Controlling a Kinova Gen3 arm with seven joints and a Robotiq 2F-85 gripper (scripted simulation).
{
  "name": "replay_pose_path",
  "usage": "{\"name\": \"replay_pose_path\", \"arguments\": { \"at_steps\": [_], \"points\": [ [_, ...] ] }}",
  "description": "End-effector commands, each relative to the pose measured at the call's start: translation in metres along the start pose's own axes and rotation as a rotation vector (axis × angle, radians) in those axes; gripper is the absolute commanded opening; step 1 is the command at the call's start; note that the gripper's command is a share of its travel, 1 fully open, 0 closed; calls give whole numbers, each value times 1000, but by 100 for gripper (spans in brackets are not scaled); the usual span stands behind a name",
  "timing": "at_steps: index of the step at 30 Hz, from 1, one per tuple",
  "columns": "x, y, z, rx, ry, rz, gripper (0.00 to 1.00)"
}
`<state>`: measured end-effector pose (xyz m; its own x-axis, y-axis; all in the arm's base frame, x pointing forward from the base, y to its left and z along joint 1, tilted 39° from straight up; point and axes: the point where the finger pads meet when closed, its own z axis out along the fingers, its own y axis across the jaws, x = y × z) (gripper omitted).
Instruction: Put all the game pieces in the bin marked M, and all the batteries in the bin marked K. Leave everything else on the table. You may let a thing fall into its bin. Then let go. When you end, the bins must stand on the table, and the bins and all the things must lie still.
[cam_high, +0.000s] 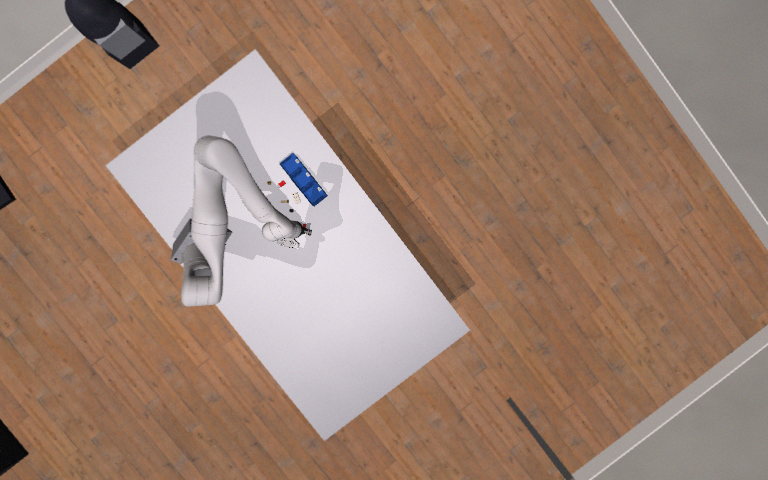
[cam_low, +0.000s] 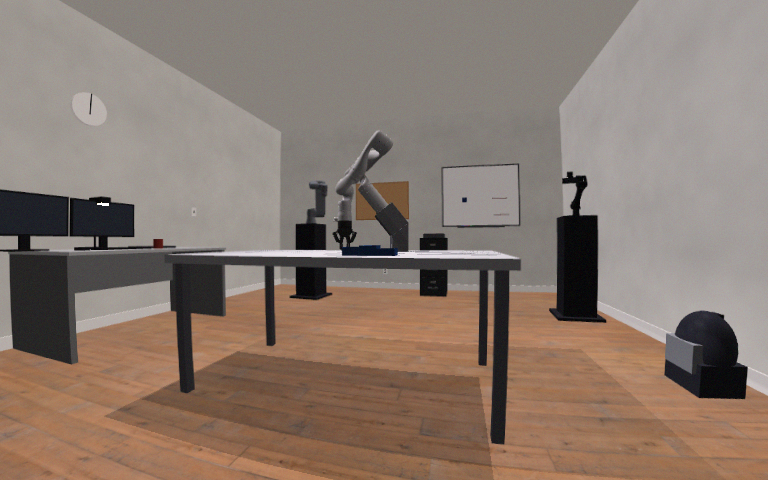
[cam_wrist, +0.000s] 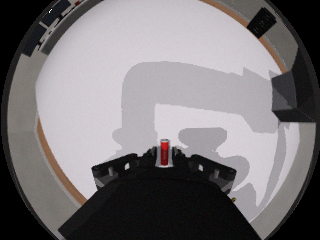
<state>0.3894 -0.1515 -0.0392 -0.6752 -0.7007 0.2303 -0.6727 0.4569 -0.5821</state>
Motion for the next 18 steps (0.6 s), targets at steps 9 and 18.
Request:
{"name": "replay_pose_path", "arguments": {
  "at_steps": [9, 18],
  "points": [
    [-5, 1, 1, -1, 2, -1, 29],
    [-7, 1, 11, -3, -7, -1, 29]
  ]
}}
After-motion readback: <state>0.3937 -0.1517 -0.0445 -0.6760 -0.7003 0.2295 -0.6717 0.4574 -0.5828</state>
